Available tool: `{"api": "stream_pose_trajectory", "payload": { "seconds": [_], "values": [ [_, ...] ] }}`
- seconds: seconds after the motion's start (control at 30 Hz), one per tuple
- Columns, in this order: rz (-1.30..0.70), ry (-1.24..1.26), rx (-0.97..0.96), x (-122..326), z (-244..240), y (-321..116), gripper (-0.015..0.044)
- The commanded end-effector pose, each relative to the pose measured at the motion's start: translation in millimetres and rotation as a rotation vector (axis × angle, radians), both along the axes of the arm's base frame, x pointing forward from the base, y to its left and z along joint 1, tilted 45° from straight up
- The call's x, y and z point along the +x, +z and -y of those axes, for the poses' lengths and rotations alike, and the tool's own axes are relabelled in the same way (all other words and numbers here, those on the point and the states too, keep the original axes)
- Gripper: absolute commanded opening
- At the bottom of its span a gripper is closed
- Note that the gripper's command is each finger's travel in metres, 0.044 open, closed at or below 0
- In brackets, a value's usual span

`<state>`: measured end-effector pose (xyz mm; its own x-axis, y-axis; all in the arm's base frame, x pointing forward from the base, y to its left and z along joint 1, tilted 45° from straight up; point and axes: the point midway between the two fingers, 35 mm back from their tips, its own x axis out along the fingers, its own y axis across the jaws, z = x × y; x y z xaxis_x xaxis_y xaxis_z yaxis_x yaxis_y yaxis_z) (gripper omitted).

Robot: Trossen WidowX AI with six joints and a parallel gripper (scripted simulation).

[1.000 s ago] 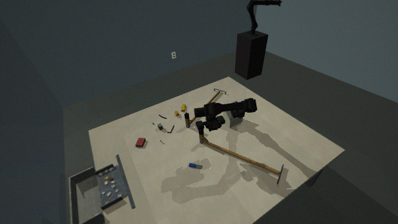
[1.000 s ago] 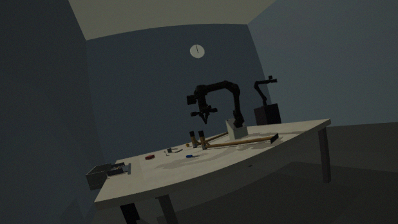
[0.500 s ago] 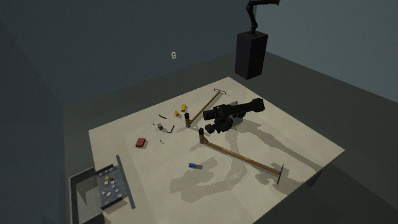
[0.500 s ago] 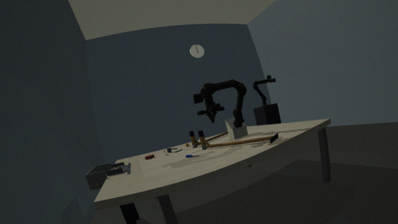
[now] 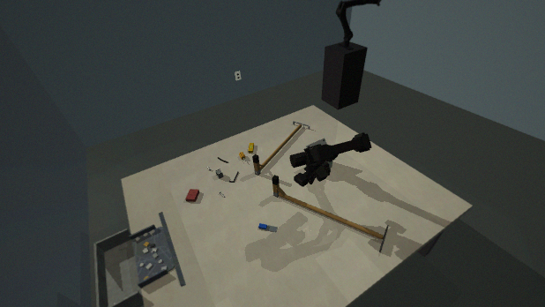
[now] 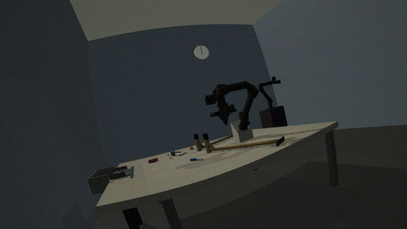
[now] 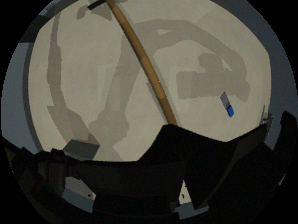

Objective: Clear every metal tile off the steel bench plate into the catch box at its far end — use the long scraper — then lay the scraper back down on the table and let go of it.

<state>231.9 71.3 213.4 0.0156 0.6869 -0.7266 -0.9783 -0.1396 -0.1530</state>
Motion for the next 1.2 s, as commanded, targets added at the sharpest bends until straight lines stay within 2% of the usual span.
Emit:
{"api": "stream_pose_trajectory", "payload": {
  "seconds": [0.0, 0.43, 1.17],
  "values": [
    [0.035, 0.044, 0.010, -14, -7, 3, 0.0000],
    [0.134, 0.165, 0.031, -54, -24, 9, 0.0000],
    [0.146, 0.191, 0.004, -46, -45, -19, 0.0000]
  ]
}}
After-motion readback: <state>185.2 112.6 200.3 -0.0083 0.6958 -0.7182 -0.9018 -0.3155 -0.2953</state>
